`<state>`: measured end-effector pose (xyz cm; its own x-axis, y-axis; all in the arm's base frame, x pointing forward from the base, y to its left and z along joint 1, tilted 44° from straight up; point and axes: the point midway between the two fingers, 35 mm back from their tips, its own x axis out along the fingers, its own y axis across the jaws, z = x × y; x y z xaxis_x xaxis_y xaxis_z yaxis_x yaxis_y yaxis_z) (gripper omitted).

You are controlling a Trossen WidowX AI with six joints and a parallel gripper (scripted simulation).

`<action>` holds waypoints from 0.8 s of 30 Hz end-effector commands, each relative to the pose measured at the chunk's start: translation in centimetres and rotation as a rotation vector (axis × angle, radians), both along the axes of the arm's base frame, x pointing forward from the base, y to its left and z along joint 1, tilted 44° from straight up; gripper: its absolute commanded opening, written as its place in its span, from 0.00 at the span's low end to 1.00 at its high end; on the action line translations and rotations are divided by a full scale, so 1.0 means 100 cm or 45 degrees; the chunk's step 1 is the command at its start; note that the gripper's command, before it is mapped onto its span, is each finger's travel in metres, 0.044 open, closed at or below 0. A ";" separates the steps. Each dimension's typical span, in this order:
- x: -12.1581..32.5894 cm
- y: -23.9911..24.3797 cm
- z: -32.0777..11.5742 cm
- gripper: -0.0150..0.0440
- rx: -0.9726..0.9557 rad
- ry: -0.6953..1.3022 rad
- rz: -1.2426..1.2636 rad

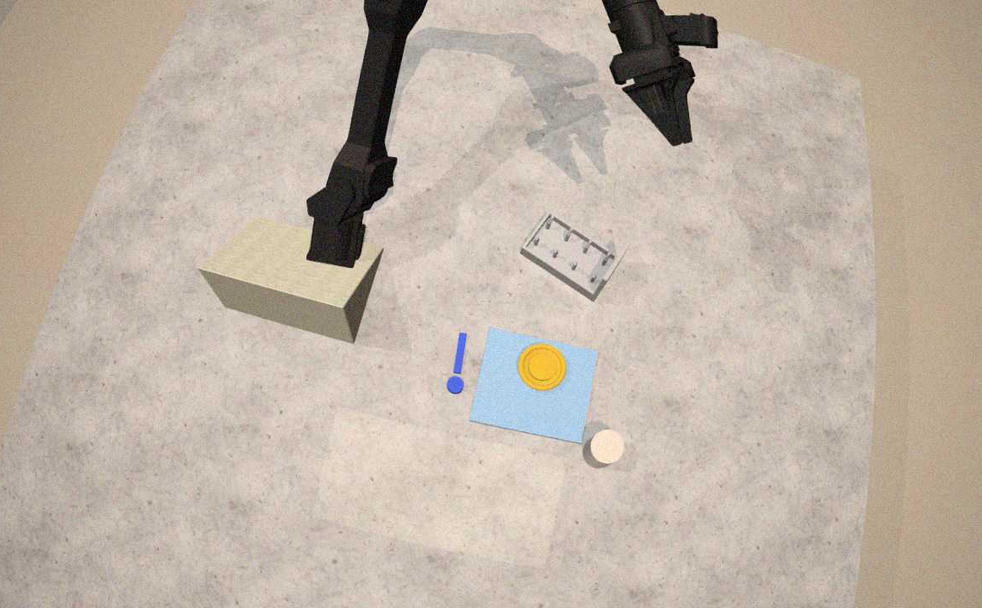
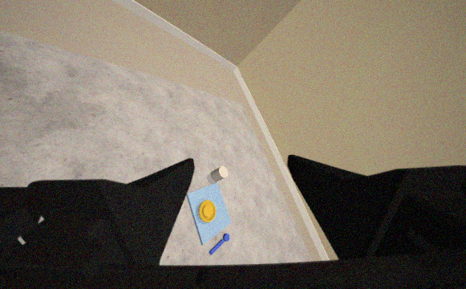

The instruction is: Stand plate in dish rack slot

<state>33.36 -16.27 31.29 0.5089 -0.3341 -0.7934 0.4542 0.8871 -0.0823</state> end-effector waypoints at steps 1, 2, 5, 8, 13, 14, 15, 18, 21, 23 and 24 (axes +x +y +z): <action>0.003 -0.009 -0.032 0.93 0.070 0.136 0.080; 0.003 -0.011 -0.039 0.93 0.090 0.166 0.100; 0.002 -0.017 -0.062 0.93 0.158 0.255 0.162; 0.000 -0.023 -0.085 0.93 0.235 0.332 0.223; -0.006 -0.030 -0.121 0.93 0.381 0.435 0.325; -0.008 -0.032 -0.128 0.93 0.415 0.453 0.346; -0.010 -0.033 -0.135 0.93 0.450 0.468 0.367; -0.016 -0.037 -0.155 0.93 0.557 0.504 0.428; -0.023 -0.040 -0.174 0.93 0.669 0.522 0.484; -0.027 -0.041 -0.186 0.93 0.745 0.525 0.520; -0.030 -0.042 -0.192 0.93 0.784 0.524 0.537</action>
